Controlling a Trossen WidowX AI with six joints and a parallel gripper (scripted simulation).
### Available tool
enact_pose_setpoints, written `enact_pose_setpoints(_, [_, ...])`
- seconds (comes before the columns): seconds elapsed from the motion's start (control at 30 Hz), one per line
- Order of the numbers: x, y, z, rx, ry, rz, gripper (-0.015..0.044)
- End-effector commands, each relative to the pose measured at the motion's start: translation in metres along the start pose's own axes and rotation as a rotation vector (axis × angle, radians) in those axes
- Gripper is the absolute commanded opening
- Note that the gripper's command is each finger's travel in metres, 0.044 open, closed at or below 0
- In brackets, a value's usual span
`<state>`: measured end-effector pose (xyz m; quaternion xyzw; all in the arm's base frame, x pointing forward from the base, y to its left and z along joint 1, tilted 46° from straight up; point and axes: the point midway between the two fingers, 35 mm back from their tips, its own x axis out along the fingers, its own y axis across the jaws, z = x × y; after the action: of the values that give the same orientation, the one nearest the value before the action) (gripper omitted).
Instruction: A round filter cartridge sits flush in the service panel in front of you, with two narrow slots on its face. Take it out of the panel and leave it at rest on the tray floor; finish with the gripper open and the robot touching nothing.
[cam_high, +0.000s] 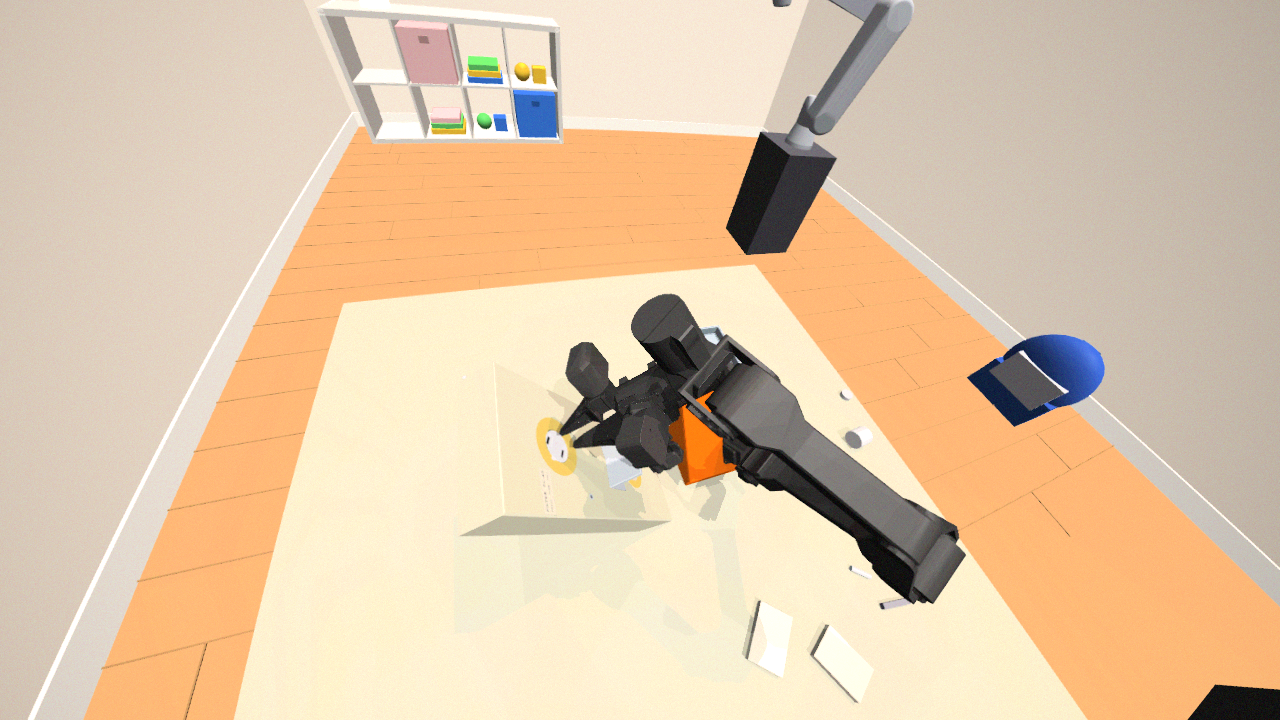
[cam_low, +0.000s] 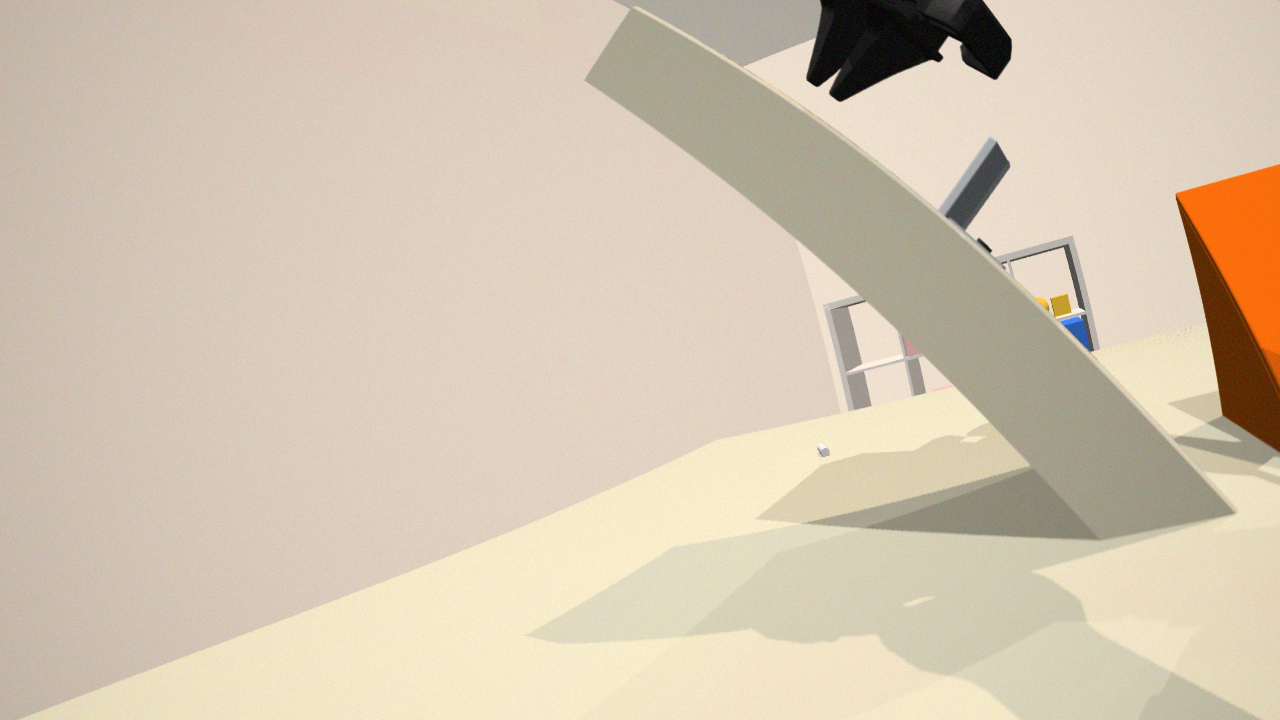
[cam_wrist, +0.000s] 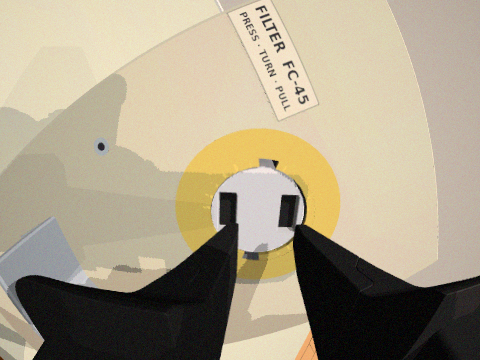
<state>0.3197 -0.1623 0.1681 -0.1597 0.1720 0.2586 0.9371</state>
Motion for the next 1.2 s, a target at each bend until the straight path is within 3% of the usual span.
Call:
enact_pose_setpoints(0.0, [0.0064,0.0016,-0.0010,0.009,0.003,0.000,0.0114])
enact_pose_setpoints(1.17, [0.0143,0.0016,-0.0005,0.009,0.000,-0.002,0.0114])
